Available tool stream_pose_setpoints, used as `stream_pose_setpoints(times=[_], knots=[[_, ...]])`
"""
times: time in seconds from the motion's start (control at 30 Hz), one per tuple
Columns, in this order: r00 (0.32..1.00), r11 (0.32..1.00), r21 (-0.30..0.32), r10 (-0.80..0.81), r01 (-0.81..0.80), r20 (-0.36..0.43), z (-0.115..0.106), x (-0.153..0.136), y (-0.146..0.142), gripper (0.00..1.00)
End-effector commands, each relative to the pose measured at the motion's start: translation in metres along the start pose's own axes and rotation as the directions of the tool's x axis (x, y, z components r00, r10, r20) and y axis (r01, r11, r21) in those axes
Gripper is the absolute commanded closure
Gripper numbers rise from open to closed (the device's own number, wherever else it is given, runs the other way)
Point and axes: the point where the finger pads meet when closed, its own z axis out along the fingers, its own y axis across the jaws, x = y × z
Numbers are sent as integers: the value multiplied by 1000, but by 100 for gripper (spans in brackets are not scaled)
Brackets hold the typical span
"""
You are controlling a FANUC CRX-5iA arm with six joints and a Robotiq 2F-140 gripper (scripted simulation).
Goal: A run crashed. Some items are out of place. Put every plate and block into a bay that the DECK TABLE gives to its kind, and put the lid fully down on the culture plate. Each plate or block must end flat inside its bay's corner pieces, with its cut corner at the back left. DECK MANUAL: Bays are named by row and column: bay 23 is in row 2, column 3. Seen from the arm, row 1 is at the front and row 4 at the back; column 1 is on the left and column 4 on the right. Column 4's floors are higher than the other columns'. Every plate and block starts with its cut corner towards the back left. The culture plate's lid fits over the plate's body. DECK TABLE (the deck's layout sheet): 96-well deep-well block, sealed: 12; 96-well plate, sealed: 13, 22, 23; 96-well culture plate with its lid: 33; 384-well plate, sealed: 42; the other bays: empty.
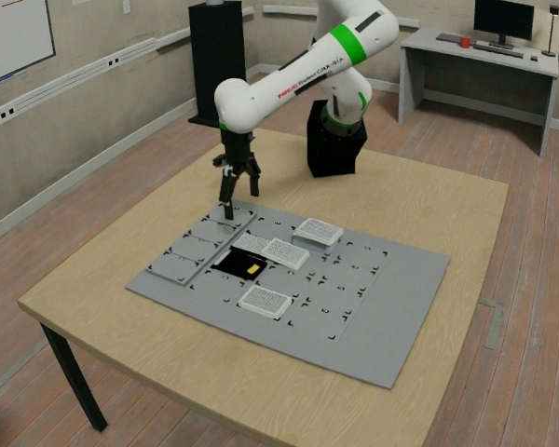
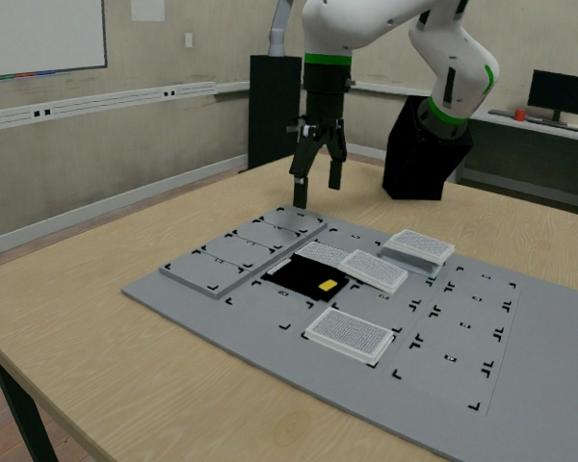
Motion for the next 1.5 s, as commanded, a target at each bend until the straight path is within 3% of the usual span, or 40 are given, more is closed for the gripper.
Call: stream_pose_setpoints(times=[0.0, 0.53, 1.47], knots=[[1000, 1000, 1, 0, 0, -1, -1, 0, 0, 0], [1000, 1000, 1, 0, 0, -1, -1, 0, 0, 0], [1000, 1000, 1, 0, 0, -1, -1, -104, 0, 0]])
